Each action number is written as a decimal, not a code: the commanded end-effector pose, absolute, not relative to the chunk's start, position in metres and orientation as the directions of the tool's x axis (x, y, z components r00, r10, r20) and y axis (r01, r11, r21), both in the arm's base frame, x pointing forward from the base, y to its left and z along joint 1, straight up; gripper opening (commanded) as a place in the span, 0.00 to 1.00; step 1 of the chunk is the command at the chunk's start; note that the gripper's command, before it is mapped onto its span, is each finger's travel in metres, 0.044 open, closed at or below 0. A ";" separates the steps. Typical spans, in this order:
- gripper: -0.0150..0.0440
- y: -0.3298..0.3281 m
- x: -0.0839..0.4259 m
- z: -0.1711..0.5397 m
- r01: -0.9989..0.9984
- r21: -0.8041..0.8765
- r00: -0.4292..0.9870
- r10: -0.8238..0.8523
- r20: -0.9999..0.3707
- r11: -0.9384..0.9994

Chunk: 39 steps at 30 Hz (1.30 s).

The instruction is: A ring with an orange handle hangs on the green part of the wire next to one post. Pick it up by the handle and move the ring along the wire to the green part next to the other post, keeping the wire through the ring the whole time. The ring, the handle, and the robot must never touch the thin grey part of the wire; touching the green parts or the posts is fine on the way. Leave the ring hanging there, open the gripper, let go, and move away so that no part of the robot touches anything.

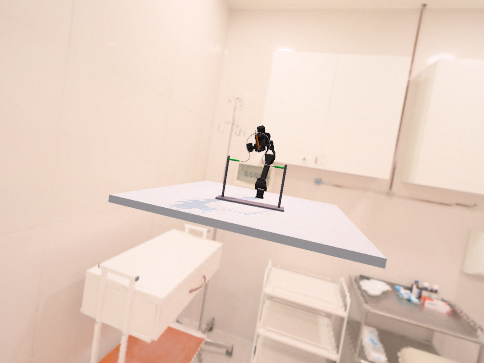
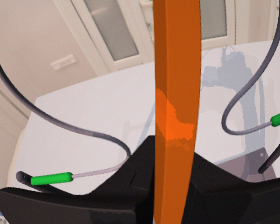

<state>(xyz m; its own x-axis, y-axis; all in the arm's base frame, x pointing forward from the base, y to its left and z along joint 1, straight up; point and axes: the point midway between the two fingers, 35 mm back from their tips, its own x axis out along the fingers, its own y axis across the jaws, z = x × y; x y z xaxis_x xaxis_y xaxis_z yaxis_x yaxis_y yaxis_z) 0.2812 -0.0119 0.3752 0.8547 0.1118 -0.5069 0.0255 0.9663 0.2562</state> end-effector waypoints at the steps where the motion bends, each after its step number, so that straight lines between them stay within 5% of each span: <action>1: 0.00 -0.013 0.280 0.377 0.021 0.207 0.861 0.087 -0.501 0.978; 39: 0.00 -0.026 0.281 0.376 0.030 -0.271 0.883 -0.152 -0.444 0.962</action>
